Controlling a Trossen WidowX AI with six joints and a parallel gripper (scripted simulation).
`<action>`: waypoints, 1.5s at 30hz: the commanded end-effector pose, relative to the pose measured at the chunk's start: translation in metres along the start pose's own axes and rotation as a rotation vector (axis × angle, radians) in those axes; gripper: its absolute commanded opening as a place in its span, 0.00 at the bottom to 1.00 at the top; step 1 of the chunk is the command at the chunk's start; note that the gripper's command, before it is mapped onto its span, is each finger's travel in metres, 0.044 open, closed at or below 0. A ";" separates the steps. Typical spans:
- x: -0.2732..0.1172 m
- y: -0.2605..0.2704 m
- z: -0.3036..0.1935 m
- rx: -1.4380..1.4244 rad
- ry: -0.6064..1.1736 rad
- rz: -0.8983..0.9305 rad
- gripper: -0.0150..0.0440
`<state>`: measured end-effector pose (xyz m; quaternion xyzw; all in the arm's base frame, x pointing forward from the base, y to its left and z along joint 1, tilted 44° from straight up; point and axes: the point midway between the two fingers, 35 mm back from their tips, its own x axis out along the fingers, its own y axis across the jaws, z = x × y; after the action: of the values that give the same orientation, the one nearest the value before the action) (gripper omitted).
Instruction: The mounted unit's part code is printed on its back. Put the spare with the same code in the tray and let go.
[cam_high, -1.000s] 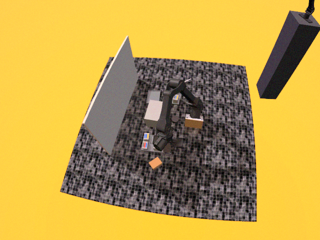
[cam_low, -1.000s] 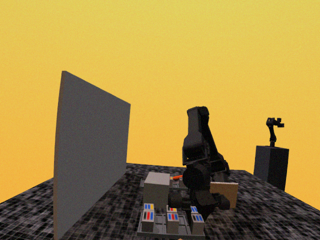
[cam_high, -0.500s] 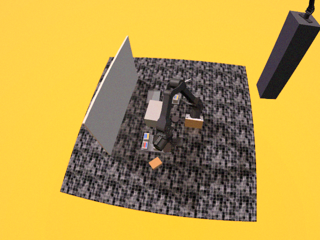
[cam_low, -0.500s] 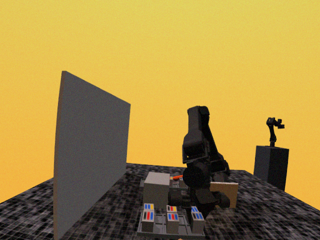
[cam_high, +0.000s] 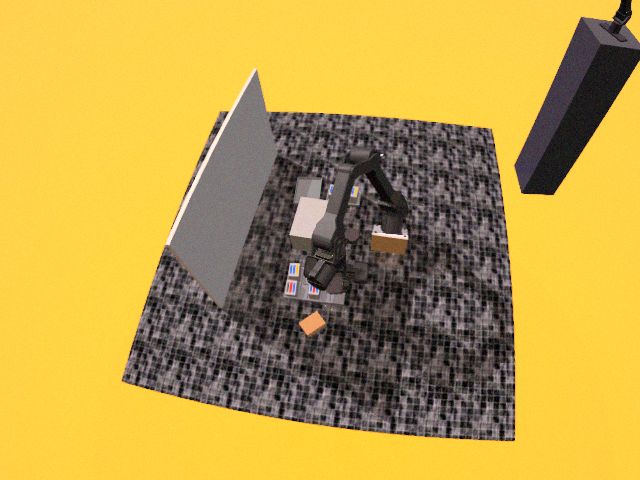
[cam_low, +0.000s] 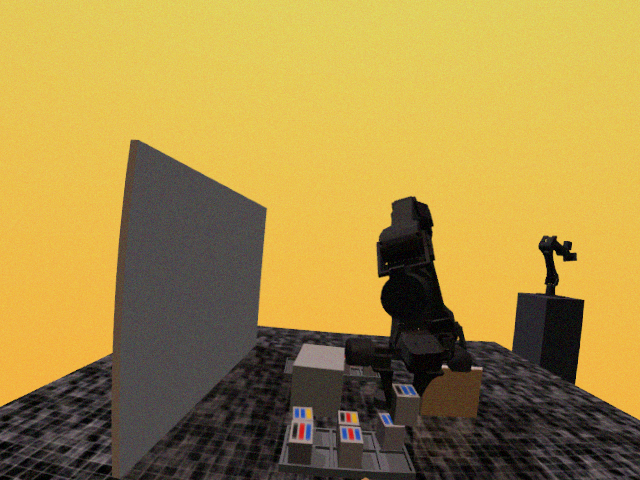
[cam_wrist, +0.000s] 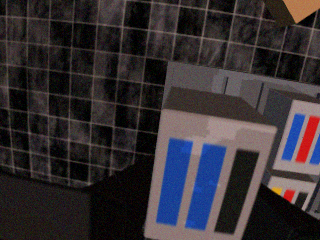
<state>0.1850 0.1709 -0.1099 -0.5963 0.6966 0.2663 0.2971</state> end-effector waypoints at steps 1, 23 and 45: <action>-0.011 -0.002 0.001 0.001 -0.003 -0.001 0.25; -0.069 -0.050 -0.033 0.001 -0.050 0.017 0.25; -0.080 -0.156 -0.177 -0.005 -0.088 -0.022 0.25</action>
<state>0.3229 0.0892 0.0509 -0.5889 0.6790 0.2957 0.3236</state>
